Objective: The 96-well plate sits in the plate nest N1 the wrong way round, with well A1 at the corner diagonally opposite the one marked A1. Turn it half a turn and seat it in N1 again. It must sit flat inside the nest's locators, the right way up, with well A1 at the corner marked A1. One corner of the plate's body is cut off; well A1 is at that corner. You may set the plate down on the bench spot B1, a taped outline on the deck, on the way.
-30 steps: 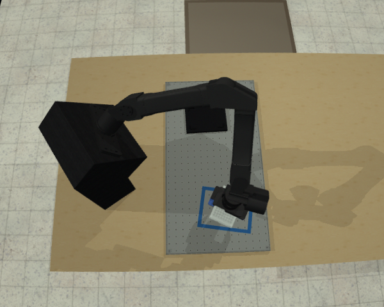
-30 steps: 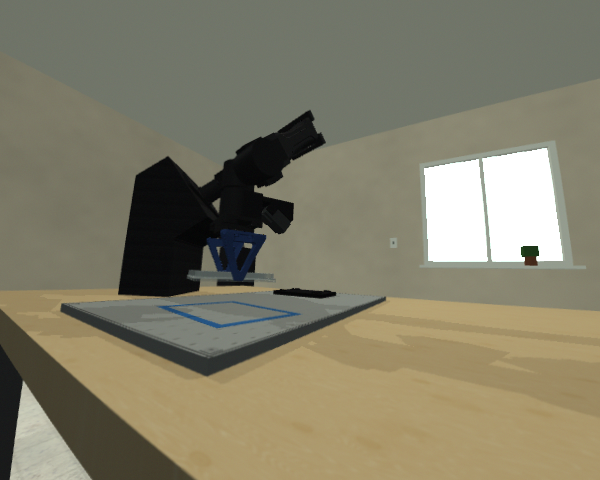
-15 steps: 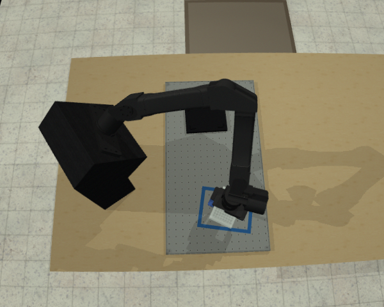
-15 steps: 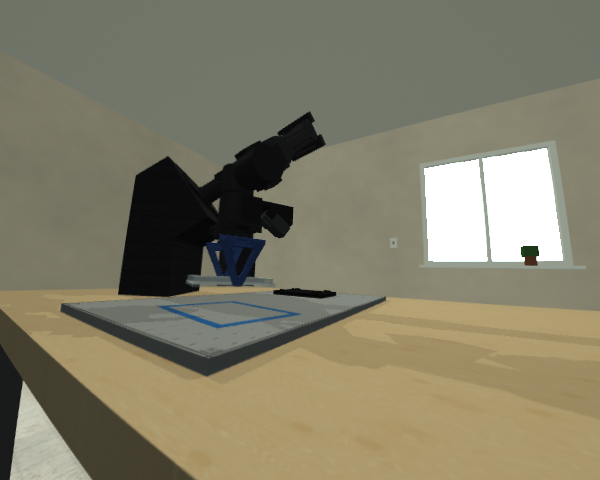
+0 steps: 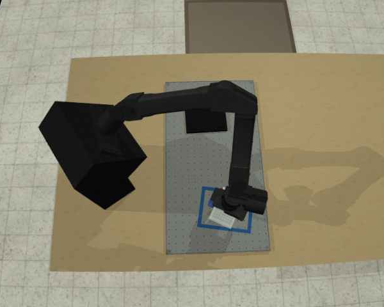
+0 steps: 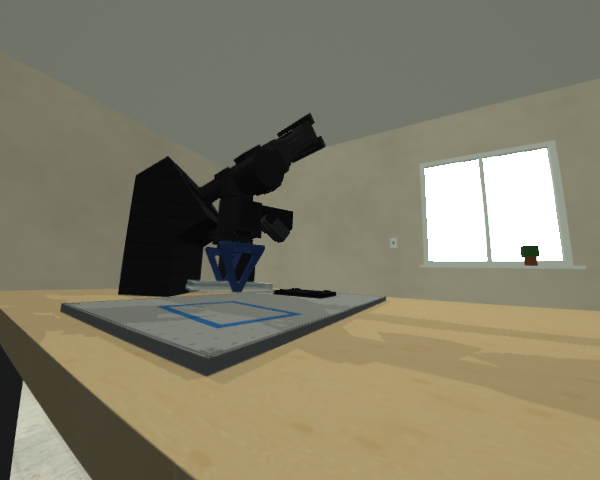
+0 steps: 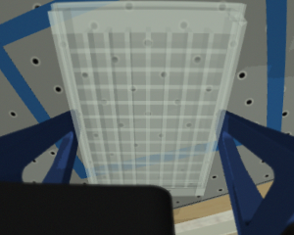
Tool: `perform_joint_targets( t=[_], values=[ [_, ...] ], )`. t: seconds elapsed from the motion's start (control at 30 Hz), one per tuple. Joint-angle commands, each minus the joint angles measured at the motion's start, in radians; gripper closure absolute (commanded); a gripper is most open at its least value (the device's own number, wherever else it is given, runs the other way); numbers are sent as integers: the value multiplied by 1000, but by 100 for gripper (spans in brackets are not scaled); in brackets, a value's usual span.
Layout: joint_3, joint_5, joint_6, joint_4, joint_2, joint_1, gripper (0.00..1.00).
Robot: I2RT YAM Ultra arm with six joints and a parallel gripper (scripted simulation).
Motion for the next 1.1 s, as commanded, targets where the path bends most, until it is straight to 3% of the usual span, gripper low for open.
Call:
perform_joint_targets(
  t=[0.0, 1.07],
  values=[
    [4, 0, 4, 7, -2, -5, 100],
    [26, 16, 40, 55, 43, 26, 100]
  ],
)
